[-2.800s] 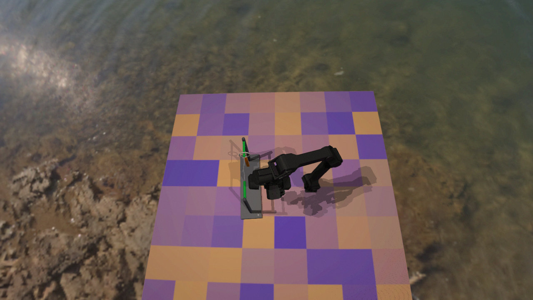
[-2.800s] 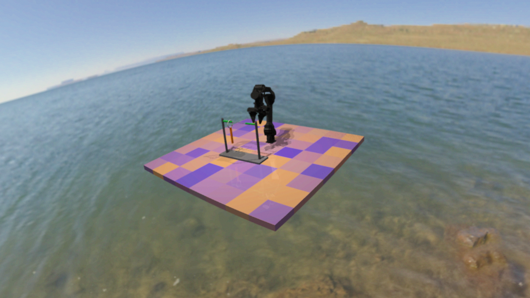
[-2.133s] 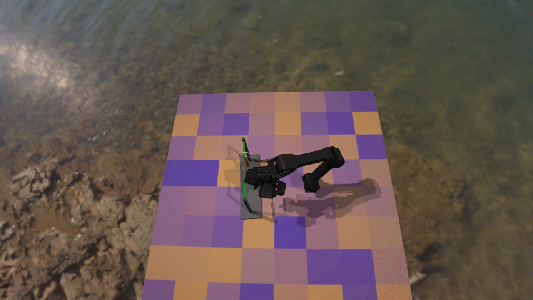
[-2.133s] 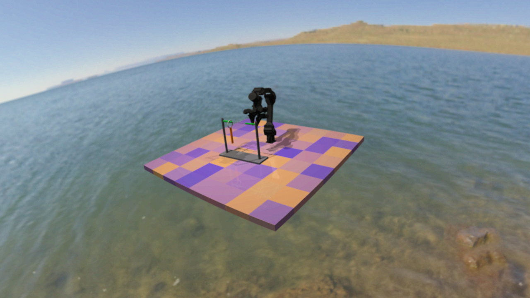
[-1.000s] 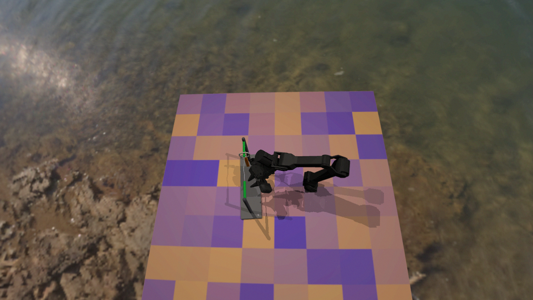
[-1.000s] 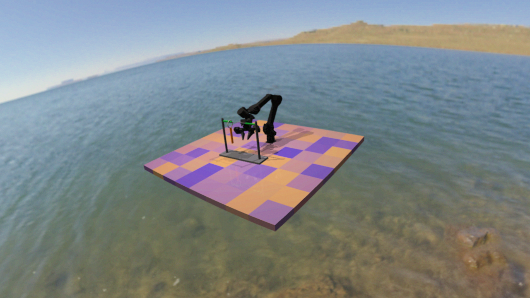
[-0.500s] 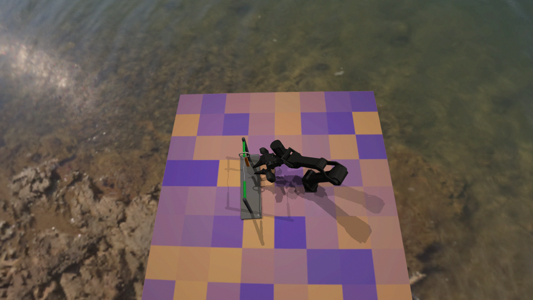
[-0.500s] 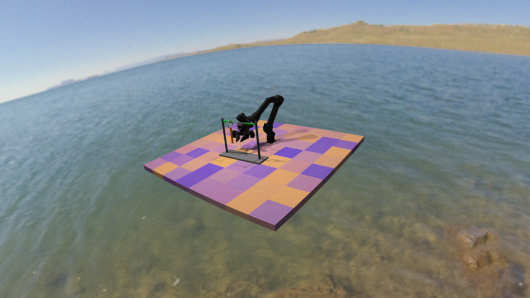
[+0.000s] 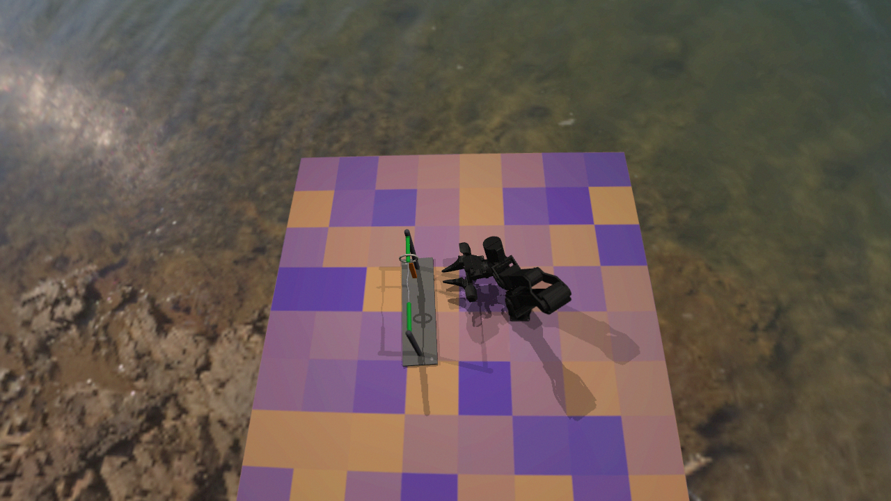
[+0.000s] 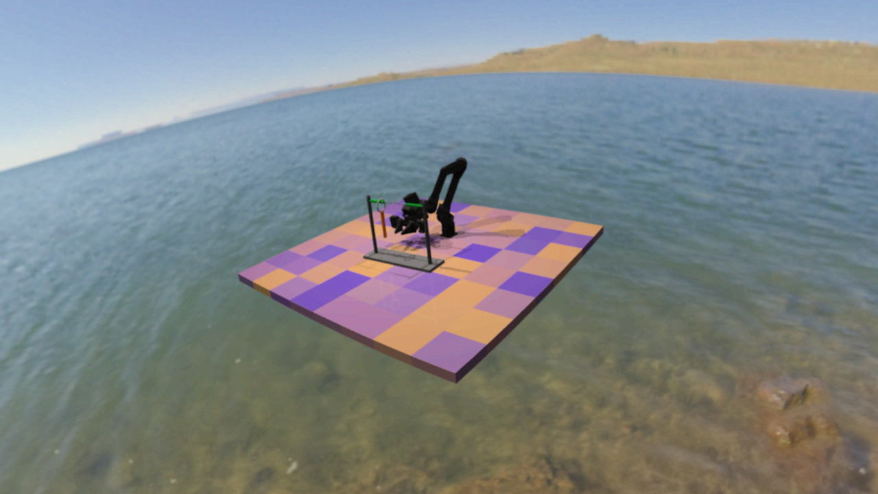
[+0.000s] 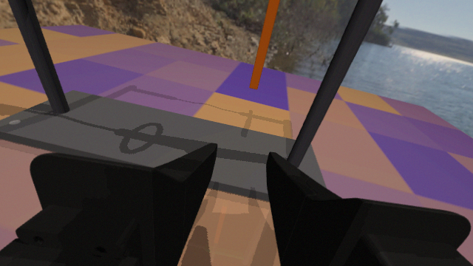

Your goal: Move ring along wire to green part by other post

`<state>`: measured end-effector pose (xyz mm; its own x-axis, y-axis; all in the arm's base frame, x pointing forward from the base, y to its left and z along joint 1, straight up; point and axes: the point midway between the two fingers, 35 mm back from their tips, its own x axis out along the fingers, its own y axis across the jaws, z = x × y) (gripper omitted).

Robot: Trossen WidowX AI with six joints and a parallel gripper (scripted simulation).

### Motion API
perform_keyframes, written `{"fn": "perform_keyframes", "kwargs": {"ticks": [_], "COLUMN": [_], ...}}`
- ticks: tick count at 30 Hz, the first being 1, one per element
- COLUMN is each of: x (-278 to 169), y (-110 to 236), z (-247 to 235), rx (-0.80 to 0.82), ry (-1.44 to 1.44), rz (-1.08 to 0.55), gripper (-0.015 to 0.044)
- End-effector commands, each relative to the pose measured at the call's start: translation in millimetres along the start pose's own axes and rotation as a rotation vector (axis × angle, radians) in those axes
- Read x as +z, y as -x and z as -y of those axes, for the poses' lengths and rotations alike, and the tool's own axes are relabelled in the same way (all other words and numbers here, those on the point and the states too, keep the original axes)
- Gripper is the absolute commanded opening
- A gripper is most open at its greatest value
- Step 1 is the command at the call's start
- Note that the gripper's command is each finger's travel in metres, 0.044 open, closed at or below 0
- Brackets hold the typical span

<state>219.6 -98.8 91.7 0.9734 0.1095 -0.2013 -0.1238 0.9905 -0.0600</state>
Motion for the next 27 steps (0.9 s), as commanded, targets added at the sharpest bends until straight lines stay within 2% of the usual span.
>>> {"fn": "perform_keyframes", "kwargs": {"ticks": [1, 15, 27], "x": [-4, 46, 48], "y": [5, -34, -42], "z": [-2, 5, 6], "rx": [-0.01, -0.043, -0.043], "ry": [0.007, -0.057, -0.057], "rz": [0.013, 0.036, 0.036], "gripper": [0.016, 0.016, 0.016]}}
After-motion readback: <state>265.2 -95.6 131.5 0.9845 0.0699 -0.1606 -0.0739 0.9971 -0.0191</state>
